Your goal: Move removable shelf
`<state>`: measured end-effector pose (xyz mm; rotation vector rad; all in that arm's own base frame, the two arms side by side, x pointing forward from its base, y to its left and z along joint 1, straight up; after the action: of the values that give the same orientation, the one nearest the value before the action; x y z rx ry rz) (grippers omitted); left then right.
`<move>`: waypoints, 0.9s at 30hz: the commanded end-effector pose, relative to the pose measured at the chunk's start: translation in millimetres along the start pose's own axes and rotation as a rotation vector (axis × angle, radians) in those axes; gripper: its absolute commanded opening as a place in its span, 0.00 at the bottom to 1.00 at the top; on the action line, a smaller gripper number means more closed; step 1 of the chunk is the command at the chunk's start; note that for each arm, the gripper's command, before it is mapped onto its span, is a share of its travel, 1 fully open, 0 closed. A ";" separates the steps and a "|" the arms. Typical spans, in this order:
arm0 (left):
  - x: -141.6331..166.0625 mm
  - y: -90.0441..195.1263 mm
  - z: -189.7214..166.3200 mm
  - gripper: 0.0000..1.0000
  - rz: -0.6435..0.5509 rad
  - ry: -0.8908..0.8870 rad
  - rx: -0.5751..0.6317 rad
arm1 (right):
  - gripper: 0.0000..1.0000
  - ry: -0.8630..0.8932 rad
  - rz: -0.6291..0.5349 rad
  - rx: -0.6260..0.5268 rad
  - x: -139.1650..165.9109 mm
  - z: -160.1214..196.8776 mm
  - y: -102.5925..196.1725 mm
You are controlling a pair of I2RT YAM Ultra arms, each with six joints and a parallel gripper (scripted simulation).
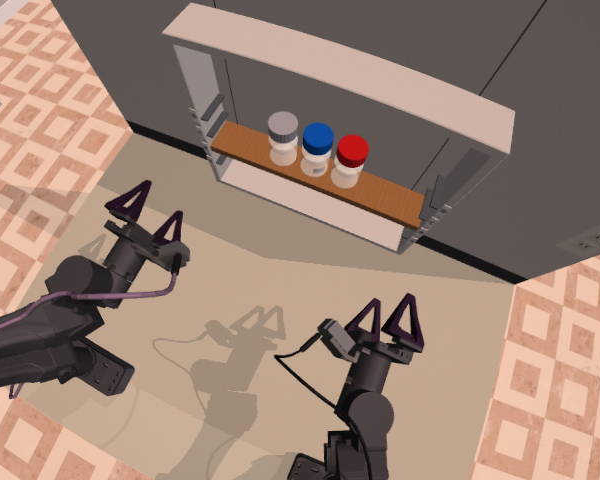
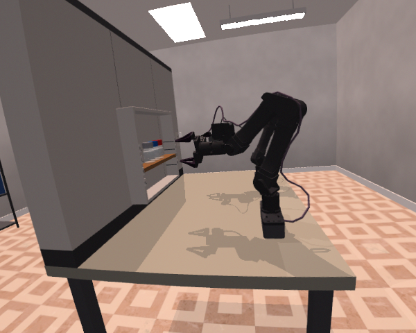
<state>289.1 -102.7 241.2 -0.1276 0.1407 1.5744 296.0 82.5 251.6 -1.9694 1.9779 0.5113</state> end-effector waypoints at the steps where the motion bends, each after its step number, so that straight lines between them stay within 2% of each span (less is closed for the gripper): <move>1: 0.0 1.2 -7.5 1.00 0.014 -0.040 -0.007 | 1.00 0.025 -0.011 0.035 -3.8 -1.2 0.7; 27: -14.5 5.8 -44.6 1.00 0.018 -0.279 -0.009 | 1.00 0.265 -0.009 0.037 -5.1 32.9 2.8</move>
<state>285.7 -123.6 208.6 0.0541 -0.0496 1.5821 293.3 98.9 223.7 -2.1141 2.1122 0.2792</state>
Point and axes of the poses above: on each arm, the point where the finger pads meet when closed, its own y axis back along the fingers, its own z axis across the jaws, x = y × z, the point moved 7 cm from there along y, back along the fingers, and after that the axes turned 9 degrees about -y, right-handed, at the moved point
